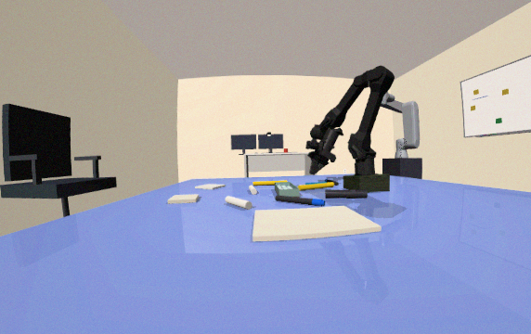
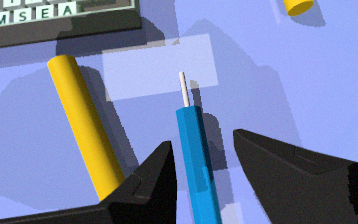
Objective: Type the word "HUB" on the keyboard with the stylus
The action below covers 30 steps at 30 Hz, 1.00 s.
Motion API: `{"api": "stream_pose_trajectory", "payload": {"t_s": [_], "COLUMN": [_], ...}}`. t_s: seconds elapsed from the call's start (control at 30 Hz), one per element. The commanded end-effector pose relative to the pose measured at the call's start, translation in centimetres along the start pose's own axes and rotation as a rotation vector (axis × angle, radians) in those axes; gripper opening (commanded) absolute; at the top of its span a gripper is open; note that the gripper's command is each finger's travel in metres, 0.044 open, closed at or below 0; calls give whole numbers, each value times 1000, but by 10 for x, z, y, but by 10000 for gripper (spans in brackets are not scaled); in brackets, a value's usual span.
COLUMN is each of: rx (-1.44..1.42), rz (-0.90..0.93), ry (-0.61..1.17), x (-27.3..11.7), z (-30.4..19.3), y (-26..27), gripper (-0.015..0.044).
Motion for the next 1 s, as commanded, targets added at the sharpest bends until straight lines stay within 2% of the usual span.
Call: {"api": "stream_pose_trajectory", "payload": {"t_s": [0.0,0.97], "rx": [-4,-4], "rz": [6,7], "ry": [0,1], "x": [3,19], "z": [-3,-11], "y": [1,1], "gripper": [150,150]}}
Point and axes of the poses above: the point midway between the two fingers, 35 mm back from their tips, its own x axis out along the fingers, its own y axis across the jaws, z = x × y, the point moved 5 cm from there along -x, back along the fingers, and after that the axes turned 3 degrees about x, right-handed, at the moved point
